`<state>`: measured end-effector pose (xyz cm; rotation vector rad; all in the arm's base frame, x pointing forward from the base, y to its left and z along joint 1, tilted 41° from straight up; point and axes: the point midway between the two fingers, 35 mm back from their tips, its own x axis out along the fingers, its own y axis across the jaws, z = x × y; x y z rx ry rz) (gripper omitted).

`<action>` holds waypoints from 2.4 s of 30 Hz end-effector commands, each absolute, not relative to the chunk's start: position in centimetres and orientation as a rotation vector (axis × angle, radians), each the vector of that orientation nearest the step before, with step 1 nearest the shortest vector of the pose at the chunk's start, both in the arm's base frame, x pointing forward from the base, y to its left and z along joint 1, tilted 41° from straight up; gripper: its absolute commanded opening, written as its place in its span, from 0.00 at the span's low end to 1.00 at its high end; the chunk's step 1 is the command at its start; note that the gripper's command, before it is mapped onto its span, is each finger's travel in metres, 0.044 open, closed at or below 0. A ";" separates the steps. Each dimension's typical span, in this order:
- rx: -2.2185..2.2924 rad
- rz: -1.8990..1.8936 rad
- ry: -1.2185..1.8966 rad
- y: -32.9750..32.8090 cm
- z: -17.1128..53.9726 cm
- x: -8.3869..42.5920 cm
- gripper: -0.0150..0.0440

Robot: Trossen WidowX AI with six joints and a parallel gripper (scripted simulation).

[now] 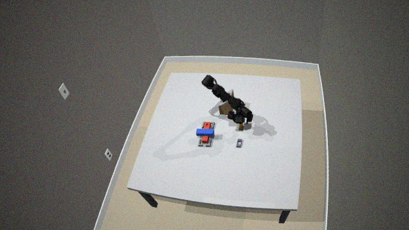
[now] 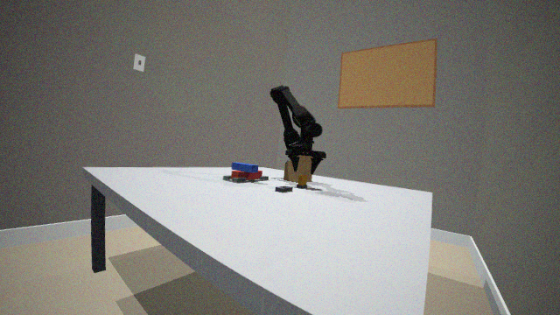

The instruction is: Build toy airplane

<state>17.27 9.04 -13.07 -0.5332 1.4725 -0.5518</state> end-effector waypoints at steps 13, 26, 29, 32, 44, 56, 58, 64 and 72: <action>-0.546 -0.559 1.479 7.0 -15.2 17.2 1.00; -0.547 -0.561 1.478 5.7 -16.5 17.1 1.00; -0.547 -0.561 1.478 5.7 -16.5 17.1 0.87; -0.547 -0.561 1.478 5.7 -16.5 17.1 0.73; -0.547 -0.561 1.478 5.7 -16.5 17.1 0.30; -0.544 -0.561 1.483 6.9 -15.4 17.3 0.25; -0.543 -0.561 1.485 7.3 -15.0 17.4 0.25; -0.542 -0.558 1.484 8.6 -13.9 17.6 0.25; -0.542 -0.556 1.484 10.3 -12.1 17.7 0.25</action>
